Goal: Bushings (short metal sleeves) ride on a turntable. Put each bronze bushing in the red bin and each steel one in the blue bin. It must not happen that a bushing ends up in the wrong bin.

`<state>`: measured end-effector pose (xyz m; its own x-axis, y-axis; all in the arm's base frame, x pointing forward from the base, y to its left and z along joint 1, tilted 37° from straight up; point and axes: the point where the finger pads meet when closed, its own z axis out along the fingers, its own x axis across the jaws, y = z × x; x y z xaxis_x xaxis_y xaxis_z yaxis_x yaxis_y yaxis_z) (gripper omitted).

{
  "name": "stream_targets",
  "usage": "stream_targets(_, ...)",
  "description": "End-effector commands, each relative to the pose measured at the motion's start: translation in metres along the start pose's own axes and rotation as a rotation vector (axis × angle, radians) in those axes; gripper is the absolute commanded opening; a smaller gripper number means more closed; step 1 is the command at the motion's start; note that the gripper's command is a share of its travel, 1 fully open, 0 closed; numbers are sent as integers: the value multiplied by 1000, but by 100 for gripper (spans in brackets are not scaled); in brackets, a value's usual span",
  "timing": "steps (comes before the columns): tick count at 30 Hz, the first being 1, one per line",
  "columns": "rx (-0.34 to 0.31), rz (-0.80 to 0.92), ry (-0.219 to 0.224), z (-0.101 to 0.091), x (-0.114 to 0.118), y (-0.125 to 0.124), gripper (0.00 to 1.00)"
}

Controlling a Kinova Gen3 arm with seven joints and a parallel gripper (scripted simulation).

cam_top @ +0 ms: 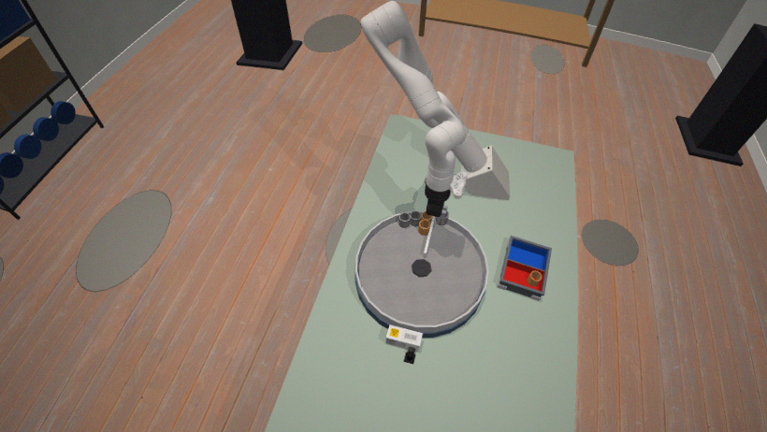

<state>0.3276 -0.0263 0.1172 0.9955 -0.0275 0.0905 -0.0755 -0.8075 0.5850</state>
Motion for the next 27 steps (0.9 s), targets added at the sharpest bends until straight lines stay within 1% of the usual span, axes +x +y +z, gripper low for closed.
stream_targets(1,-21,-40,0,4,-3,-23,0)
stream_targets(3,-21,-40,0,4,-3,-23,0)
stream_targets(4,-20,-40,0,4,-4,-34,0)
stream_targets(6,-20,-40,0,4,-4,-34,0)
stream_targets(10,-20,-40,0,5,-8,-78,0)
stream_targets(13,-20,-40,0,5,-8,-78,0)
stream_targets(18,-20,-40,0,6,-14,-133,0)
stream_targets(23,-20,-40,0,6,-14,-133,0)
stream_targets(27,-20,-40,0,7,-18,-177,0)
